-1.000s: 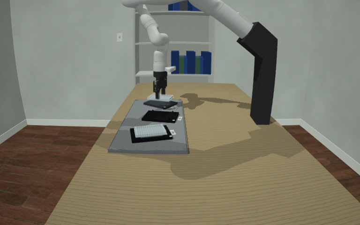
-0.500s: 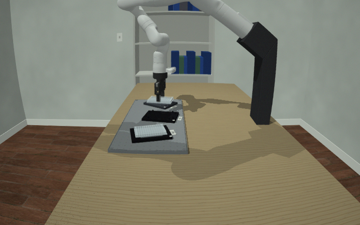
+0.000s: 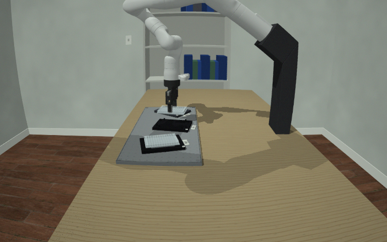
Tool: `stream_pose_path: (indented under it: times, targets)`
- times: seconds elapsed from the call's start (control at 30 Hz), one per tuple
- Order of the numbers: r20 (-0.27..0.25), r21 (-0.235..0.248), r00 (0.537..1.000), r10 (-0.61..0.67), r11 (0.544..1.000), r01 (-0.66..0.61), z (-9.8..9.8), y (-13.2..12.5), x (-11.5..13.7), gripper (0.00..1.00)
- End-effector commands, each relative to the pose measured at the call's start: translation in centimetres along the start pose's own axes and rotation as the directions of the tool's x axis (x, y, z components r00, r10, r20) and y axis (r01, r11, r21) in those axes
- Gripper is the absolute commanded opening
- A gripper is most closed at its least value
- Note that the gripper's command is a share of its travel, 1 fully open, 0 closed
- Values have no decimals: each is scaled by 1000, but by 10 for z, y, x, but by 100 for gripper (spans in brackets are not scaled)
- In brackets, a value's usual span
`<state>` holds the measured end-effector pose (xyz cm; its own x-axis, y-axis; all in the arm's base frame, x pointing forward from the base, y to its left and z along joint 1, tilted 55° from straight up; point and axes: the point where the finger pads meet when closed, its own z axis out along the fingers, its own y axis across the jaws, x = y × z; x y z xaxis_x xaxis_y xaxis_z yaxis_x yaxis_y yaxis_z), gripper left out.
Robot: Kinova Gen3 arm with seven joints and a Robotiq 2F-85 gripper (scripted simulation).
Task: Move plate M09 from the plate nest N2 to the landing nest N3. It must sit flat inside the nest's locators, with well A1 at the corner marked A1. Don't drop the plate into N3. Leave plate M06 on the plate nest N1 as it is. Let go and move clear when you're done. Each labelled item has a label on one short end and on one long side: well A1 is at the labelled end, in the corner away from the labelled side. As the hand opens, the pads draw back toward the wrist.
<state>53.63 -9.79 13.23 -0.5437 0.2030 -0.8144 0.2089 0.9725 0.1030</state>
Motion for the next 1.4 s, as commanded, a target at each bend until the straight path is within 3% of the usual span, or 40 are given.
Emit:
stream_pose_path:
  times: [0.0,0.37,1.17,1.37]
  targets:
    - [-5,-19,1000,-12,1000,12,1,16,4,0]
    - [-5,-19,1000,-12,1000,12,0,47,12,0]
    - [-5,-19,1000,-12,1000,12,0,47,12,0]
    - [-5,-19,1000,-12,1000,12,8,47,12,0]
